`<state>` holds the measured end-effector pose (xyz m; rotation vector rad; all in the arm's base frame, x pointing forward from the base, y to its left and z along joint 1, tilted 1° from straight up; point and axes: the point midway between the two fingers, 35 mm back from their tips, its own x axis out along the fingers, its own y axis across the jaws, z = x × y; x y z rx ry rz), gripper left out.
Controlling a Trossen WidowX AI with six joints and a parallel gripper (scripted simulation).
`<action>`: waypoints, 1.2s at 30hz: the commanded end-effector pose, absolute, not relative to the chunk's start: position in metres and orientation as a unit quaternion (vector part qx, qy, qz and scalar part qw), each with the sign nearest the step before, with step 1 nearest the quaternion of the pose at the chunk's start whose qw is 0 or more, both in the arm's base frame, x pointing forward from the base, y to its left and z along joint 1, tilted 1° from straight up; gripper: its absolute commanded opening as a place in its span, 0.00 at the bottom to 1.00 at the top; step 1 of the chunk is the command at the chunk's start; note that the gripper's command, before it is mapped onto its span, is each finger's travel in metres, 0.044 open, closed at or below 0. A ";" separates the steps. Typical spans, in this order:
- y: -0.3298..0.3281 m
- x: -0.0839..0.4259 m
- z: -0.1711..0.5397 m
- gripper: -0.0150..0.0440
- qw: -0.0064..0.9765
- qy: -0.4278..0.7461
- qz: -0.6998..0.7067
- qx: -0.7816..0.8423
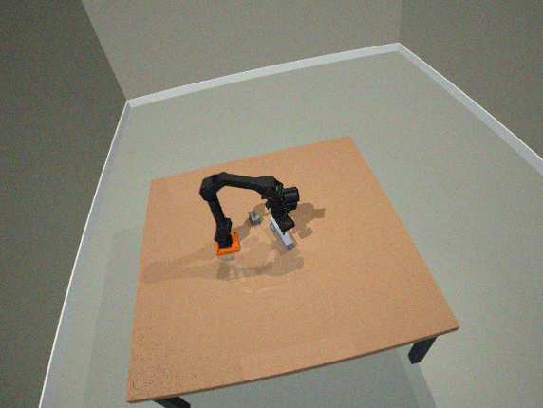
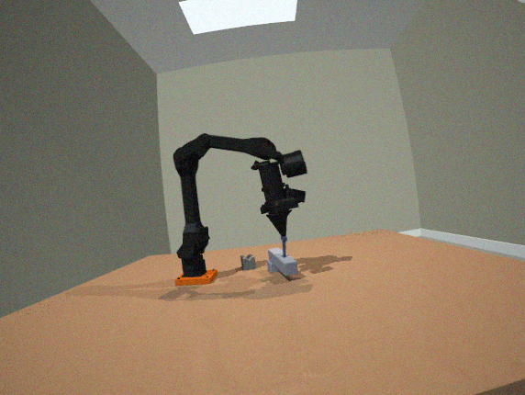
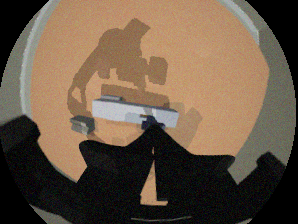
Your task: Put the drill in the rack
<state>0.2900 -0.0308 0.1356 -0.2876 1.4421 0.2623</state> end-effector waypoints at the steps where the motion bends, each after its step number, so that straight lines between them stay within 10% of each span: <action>1: -0.035 0.286 0.110 0.25 0.712 0.681 0.120 -0.127; 33: -0.035 0.287 0.109 0.25 0.712 0.681 0.120 -0.127; 36: -0.035 0.289 0.120 0.39 0.712 0.680 0.120 -0.127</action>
